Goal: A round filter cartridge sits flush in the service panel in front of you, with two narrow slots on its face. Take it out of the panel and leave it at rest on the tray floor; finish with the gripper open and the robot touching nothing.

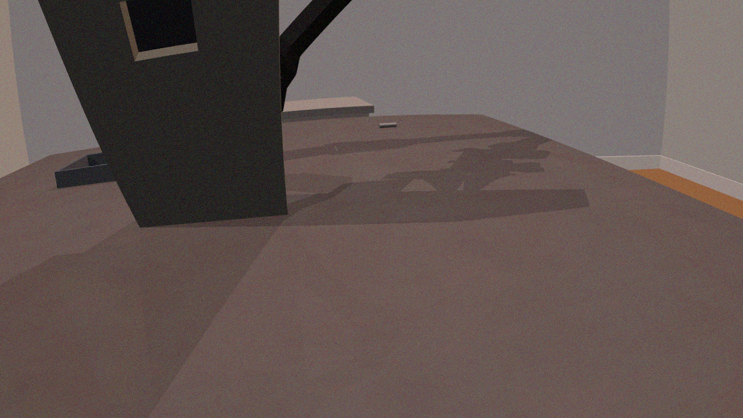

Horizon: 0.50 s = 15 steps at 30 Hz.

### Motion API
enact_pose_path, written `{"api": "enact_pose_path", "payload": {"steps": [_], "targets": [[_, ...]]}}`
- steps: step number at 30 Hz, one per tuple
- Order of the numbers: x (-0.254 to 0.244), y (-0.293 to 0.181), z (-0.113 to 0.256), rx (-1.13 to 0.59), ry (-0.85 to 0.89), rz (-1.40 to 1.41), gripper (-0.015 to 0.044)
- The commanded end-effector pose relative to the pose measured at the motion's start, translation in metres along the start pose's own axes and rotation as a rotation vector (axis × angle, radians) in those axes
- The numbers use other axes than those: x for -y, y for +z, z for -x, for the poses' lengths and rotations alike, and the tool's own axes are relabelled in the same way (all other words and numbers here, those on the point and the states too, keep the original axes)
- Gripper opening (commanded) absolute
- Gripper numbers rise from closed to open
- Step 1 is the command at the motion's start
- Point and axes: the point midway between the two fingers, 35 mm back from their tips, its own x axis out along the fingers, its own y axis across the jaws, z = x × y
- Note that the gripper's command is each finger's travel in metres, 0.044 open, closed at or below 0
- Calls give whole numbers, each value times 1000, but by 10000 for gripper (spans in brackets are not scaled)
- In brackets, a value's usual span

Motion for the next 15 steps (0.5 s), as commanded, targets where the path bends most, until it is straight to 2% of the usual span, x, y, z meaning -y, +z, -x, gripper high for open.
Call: {"api": "enact_pose_path", "payload": {"steps": [1, 15], "targets": [[1, 0, 0, -1, -2, -5, 111], [0, 0, -3, 0, -2, -4, 111]]}}
